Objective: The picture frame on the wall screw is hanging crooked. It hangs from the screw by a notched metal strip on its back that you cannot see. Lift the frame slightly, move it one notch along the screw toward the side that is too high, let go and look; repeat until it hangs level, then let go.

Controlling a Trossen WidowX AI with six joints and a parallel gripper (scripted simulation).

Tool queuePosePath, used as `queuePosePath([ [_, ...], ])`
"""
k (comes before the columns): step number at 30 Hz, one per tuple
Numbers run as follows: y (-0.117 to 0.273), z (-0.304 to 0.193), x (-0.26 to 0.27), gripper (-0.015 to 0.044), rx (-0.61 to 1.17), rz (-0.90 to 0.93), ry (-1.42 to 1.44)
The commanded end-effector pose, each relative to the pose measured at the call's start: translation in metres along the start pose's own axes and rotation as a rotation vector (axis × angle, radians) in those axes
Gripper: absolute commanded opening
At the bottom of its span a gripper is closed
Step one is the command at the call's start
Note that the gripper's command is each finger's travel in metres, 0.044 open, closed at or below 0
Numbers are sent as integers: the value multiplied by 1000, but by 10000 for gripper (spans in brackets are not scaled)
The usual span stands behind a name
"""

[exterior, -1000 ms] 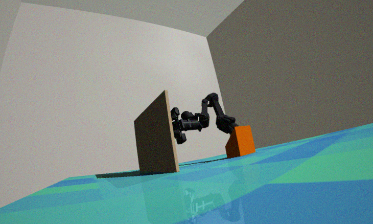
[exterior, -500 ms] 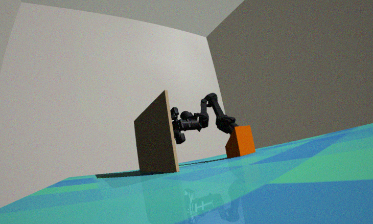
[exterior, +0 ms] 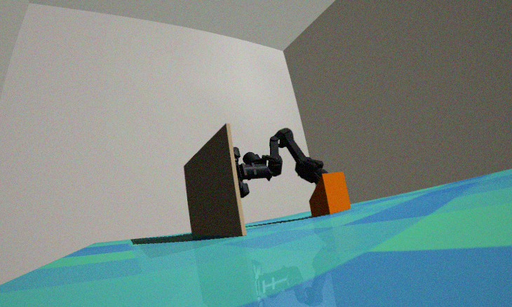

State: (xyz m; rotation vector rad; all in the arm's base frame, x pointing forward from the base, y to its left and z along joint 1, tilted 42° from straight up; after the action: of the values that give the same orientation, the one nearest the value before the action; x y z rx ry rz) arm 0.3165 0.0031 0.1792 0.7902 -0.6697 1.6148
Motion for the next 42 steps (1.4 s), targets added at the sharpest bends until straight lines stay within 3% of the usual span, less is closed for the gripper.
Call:
queuePosePath([
  [1,-8,1,1,260,-3,3,5],
  [42,-17,0,1,260,-4,4,5],
])
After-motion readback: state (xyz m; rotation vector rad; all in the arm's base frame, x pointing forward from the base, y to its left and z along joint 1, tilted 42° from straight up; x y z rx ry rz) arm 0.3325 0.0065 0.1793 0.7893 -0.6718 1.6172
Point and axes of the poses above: the point midway between the two fingers, 35 mm back from their tips, its own y axis back along the fingers, its own x axis across the jaws, z = x × y, the point moved 3 cm from there along y, back along the fingers, and after that the axes turned 5 degrees about y, right-handed, at the moved point
